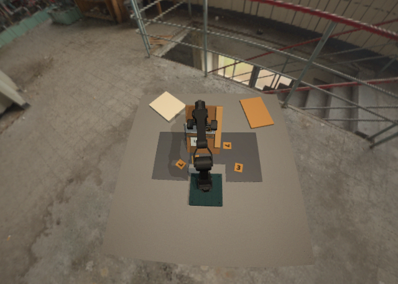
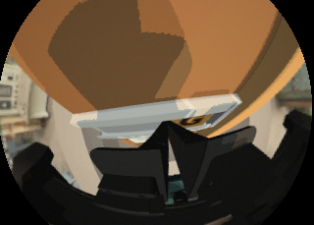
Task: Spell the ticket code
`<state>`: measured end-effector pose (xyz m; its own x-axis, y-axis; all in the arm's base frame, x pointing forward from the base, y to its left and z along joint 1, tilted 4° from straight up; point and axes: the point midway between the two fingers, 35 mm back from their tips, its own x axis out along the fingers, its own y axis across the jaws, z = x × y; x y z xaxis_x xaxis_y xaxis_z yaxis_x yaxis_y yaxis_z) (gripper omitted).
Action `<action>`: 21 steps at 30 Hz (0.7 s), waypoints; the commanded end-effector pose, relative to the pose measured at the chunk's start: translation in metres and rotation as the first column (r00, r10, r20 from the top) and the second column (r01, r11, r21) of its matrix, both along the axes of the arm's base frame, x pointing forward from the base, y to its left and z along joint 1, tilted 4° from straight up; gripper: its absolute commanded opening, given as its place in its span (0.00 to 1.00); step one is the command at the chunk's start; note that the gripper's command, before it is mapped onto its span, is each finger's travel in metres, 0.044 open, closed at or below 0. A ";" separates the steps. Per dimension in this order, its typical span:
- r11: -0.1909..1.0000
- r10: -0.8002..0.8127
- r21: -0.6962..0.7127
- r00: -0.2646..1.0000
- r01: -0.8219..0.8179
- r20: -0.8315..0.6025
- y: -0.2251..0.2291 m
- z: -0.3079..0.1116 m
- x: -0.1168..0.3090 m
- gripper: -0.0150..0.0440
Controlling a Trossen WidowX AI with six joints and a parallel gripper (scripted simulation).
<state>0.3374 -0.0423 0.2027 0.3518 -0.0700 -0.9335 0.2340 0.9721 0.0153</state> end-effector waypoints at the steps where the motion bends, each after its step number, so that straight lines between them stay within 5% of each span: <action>1: 1.000 0.004 0.002 1.000 -0.004 -0.003 -0.001 0.000 -0.001 0.25; 21: 1.000 0.004 0.001 1.000 -0.004 -0.003 -0.008 -0.001 -0.003 0.25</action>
